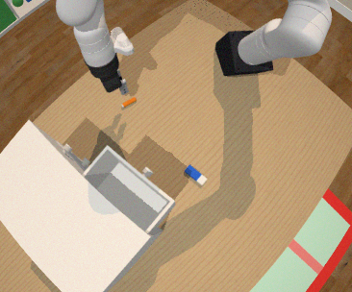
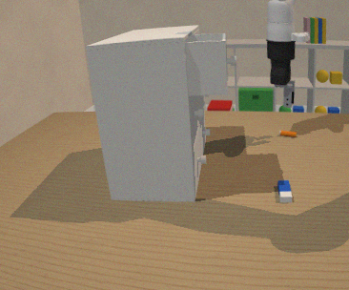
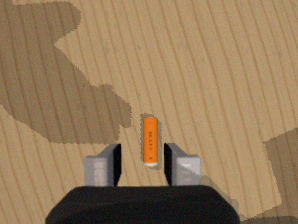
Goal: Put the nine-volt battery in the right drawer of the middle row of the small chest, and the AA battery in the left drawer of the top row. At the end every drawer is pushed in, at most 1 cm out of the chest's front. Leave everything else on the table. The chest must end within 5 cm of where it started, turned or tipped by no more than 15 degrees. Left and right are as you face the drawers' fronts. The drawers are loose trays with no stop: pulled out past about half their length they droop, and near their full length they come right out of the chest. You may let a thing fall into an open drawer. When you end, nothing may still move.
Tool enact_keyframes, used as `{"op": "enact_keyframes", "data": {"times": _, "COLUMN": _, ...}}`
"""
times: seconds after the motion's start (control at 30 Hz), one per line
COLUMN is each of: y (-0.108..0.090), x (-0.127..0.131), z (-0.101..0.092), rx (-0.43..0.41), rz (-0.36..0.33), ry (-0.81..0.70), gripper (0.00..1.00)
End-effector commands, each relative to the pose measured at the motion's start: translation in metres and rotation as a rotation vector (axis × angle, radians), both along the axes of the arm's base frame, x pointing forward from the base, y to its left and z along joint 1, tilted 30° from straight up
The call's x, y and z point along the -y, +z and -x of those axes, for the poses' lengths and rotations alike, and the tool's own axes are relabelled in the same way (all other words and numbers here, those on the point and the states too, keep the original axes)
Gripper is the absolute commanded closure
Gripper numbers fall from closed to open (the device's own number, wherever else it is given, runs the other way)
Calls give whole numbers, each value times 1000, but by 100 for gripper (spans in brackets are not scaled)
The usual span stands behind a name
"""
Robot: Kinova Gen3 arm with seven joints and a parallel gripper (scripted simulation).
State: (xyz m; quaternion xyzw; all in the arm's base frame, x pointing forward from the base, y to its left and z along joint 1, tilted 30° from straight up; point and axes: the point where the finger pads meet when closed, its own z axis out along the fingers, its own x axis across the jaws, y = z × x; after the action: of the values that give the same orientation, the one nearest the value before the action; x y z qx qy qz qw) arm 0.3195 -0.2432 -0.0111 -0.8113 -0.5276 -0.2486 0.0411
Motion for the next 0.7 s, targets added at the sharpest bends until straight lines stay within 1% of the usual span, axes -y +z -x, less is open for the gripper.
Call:
{"op": "enact_keyframes", "data": {"times": 0.0, "y": -10, "x": -11, "z": -5, "rx": -4, "rz": -19, "ry": 14, "gripper": 33}}
{"op": "enact_keyframes", "data": {"times": 0.13, "y": -11, "x": -12, "z": -6, "rx": -4, "rz": -20, "ry": 14, "gripper": 33}}
{"op": "enact_keyframes", "data": {"times": 0.17, "y": -11, "x": -12, "z": -6, "rx": -4, "rz": -20, "ry": 14, "gripper": 39}}
{"op": "enact_keyframes", "data": {"times": 0.67, "y": -11, "x": -12, "z": -6, "rx": -4, "rz": -20, "ry": 14, "gripper": 39}}
